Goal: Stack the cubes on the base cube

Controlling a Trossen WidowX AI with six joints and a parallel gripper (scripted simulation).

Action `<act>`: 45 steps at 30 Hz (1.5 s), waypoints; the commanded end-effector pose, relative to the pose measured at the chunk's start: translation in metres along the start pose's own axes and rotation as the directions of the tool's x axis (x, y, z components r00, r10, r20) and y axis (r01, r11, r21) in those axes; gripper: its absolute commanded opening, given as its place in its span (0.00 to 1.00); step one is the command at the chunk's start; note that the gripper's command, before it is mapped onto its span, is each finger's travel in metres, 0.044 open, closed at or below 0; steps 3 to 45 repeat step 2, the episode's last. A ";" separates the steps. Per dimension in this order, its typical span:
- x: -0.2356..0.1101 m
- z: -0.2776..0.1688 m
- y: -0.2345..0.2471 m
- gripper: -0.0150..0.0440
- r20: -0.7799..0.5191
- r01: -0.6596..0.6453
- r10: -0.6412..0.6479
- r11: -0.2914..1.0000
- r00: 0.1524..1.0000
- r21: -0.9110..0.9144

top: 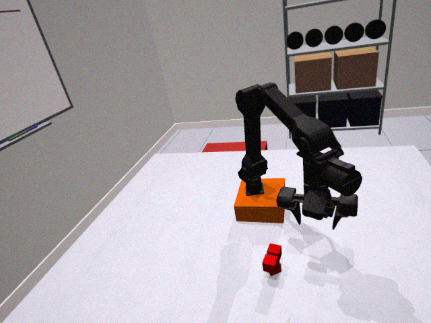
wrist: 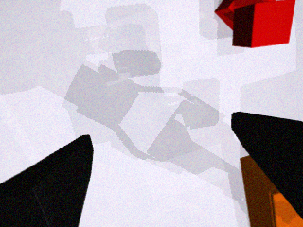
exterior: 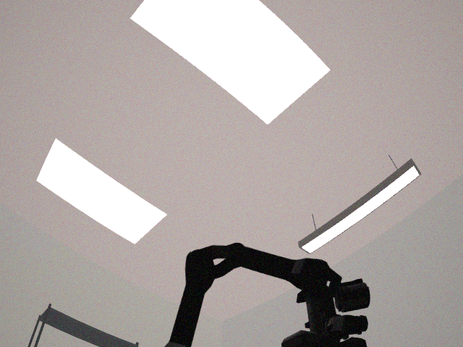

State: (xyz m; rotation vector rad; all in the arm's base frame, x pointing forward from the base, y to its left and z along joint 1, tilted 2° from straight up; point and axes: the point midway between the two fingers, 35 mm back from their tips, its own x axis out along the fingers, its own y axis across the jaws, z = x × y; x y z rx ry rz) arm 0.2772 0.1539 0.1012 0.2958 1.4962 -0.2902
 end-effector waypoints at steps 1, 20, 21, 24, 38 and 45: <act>0.003 -0.003 -0.001 0.93 -0.004 0.013 -0.013 1.000 1.000 0.012; 0.003 -0.003 -0.001 0.93 -0.004 0.013 -0.013 1.000 1.000 0.012; 0.003 -0.003 -0.001 0.93 -0.004 0.013 -0.013 1.000 1.000 0.012; 0.003 -0.003 -0.001 0.93 -0.004 0.013 -0.013 1.000 1.000 0.012; 0.003 -0.003 -0.001 0.93 -0.004 0.013 -0.013 1.000 1.000 0.012; 0.003 -0.003 -0.001 0.93 -0.004 0.013 -0.013 1.000 1.000 0.012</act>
